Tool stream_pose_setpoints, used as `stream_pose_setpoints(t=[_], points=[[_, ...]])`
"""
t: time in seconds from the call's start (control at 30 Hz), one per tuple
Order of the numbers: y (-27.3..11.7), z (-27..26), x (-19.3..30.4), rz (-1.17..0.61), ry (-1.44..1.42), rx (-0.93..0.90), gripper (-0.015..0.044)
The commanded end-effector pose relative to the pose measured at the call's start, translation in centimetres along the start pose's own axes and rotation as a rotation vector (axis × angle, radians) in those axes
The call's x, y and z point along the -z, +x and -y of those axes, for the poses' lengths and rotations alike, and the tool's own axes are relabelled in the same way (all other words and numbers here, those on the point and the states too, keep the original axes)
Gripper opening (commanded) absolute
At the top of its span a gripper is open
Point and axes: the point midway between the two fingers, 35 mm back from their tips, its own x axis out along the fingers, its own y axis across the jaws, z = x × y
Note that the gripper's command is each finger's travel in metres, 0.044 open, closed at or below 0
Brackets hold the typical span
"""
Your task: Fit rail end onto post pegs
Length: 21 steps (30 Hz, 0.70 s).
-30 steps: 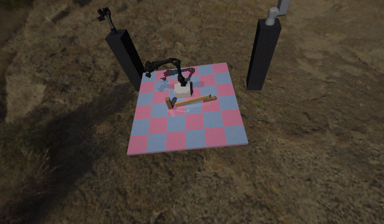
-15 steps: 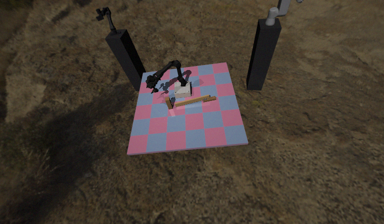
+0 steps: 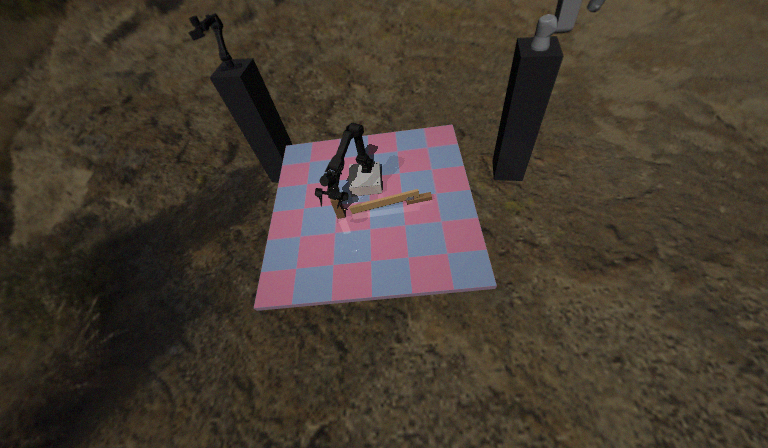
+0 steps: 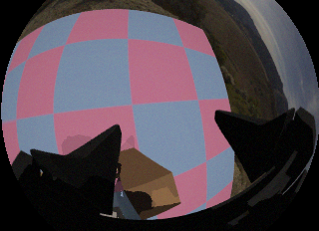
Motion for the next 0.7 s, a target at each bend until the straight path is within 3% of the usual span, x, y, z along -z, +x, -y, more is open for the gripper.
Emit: stream_pose_setpoints(t=[0.0,0.13,0.47,0.67], points=[[0.5,-2.6,0.5,-0.033,-0.157,-0.066,0.044],[0.8,-5.0,1.4,-0.068,-0.363,-0.144,0.044],[-0.5,-16.5,7.7,-0.053,-1.463,-0.658,0.044],[-0.8,-17.2,8.3,-0.04,-1.532,-0.697,0.044]])
